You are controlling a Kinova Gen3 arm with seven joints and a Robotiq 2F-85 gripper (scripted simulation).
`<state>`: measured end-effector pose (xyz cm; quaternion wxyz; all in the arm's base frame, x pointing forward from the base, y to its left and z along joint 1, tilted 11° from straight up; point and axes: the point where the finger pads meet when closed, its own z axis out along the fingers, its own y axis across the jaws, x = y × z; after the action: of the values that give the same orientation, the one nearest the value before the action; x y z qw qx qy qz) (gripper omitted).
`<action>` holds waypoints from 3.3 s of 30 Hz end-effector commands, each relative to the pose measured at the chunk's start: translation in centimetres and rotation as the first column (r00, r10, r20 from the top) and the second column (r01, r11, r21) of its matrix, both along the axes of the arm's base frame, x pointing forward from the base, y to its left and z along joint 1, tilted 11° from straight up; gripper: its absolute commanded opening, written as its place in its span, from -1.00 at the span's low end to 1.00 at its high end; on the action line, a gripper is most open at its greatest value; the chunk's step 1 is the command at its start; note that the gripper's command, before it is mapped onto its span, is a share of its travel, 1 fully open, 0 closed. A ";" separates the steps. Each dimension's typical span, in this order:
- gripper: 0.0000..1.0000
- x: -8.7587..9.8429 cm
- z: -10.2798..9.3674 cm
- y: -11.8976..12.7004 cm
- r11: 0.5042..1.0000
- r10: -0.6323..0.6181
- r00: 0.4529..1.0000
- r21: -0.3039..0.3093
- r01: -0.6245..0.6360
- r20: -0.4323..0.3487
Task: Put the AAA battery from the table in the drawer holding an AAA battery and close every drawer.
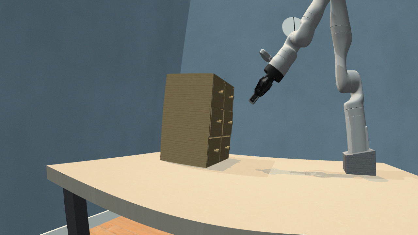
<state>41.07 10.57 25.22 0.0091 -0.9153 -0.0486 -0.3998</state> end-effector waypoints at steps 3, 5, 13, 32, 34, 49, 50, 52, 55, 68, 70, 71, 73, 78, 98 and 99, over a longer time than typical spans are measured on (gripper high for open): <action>-1.00 -0.6 0.1 0.7 1.000 0.025 1.000 -0.006 -0.025 -0.008; -1.00 -0.6 0.1 0.7 1.000 0.025 1.000 -0.006 -0.025 -0.008; -1.00 -0.7 0.2 0.7 1.000 0.025 1.000 -0.006 -0.025 -0.008; -1.00 -1.0 0.4 0.6 1.000 0.024 0.999 -0.009 -0.024 -0.030; -1.00 -1.1 0.5 0.6 1.000 0.023 0.999 -0.009 -0.024 -0.035; -1.00 -3.7 2.3 0.3 0.999 0.016 0.982 -0.025 -0.021 -0.188; -1.00 -3.9 2.5 0.3 0.999 0.015 0.979 -0.026 -0.021 -0.203; -1.00 -3.9 2.5 0.3 0.999 0.015 0.979 -0.026 -0.021 -0.203; -1.00 -4.7 3.2 0.2 0.999 0.012 0.968 -0.032 -0.020 -0.250; -1.00 -8.1 6.0 -0.2 0.998 -0.005 0.895 -0.054 -0.021 -0.445; -1.00 -8.4 6.3 -0.3 0.998 -0.007 0.888 -0.056 -0.021 -0.459; -1.00 -8.6 6.5 -0.3 0.998 -0.009 0.881 -0.058 -0.021 -0.473; -1.00 -9.1 6.9 -0.3 0.998 -0.011 0.867 -0.061 -0.022 -0.499; -1.00 -10.0 7.7 -0.5 0.997 -0.017 0.836 -0.067 -0.023 -0.548; -1.00 -10.7 8.3 -0.5 0.997 -0.022 0.810 -0.072 -0.025 -0.585; -1.00 -10.7 8.3 -0.5 0.997 -0.022 0.810 -0.072 -0.025 -0.585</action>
<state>30.31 10.22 33.47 -0.0082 -0.9933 -0.0611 -0.0980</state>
